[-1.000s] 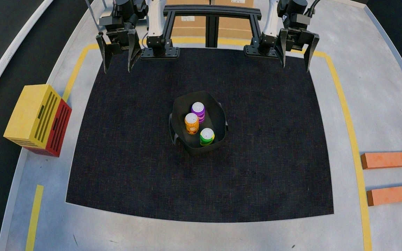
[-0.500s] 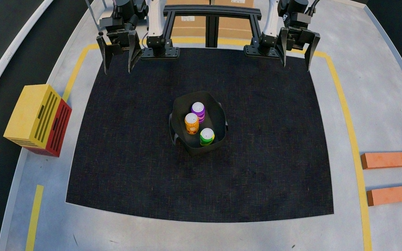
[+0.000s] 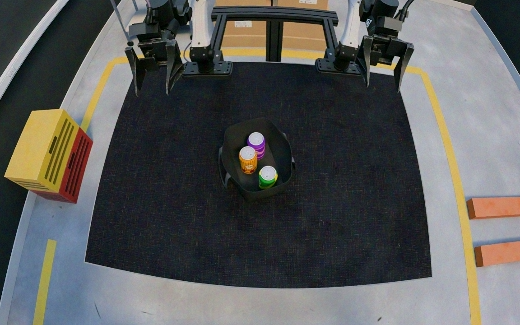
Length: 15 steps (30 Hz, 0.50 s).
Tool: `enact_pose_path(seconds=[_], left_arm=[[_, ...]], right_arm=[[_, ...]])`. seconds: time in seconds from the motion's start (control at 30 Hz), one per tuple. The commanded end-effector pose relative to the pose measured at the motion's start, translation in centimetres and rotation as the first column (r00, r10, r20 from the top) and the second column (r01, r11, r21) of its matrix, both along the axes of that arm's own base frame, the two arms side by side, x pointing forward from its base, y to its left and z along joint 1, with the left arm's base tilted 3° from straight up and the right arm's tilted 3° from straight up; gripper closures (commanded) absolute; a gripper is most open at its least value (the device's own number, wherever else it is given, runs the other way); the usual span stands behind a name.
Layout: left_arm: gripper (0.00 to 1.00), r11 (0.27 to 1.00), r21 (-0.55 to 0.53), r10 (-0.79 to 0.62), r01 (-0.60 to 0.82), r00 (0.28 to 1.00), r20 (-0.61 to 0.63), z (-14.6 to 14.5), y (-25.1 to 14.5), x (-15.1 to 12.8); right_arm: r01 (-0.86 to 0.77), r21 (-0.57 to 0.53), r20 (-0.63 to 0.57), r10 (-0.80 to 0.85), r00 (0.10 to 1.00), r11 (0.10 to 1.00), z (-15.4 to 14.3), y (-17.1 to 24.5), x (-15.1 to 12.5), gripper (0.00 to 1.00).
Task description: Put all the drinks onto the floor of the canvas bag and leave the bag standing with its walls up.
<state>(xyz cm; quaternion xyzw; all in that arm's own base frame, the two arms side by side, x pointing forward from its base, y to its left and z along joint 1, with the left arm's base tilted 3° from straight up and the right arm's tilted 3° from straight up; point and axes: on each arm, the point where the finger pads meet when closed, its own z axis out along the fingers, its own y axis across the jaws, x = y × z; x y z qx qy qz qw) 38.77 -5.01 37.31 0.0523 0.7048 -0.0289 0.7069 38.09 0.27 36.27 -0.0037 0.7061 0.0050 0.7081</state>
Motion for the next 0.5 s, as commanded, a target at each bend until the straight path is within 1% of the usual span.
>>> enact_pose_path(seconds=[0.0,0.1,0.2,0.23,0.27,0.33,0.47], left_arm=[[0.09,1.000,-0.016,-0.003,0.003,1.000,0.022,1.5,-0.1,0.2],[0.09,1.000,-0.019,-0.001,0.002,0.999,0.051,2.5,0.0,-0.2],[0.09,1.000,-0.019,0.000,0.001,0.999,0.052,2.5,0.0,-0.2],[0.09,1.000,-0.019,0.000,0.001,0.999,0.052,2.5,0.0,-0.2],[0.09,1.000,-0.017,0.001,0.000,0.999,0.051,2.5,0.0,-0.2],[0.09,1.000,-0.018,0.003,-0.002,0.999,0.051,2.5,0.1,-0.2],[0.09,1.000,-0.018,0.007,-0.006,0.999,0.052,2.5,0.1,-0.2]], right_arm=[[-0.012,-0.011,-0.003,0.012,1.000,1.000,-0.1,0.4,0.1,0.09],[-0.018,-0.011,-0.009,0.017,1.000,1.000,-0.3,0.6,0.1,0.09],[-0.019,-0.011,-0.012,0.019,1.000,1.000,-0.4,0.6,0.1,0.09],[-0.002,-0.011,0.003,0.002,1.000,1.000,0.1,0.0,0.0,0.09],[0.004,-0.011,-0.016,-0.004,1.000,1.000,-0.6,-0.3,0.2,0.09],[-0.015,-0.011,-0.020,0.015,1.000,1.000,-0.7,0.4,0.2,0.09],[-0.011,-0.012,-0.028,0.011,1.000,1.000,-1.0,0.2,0.3,0.09]])
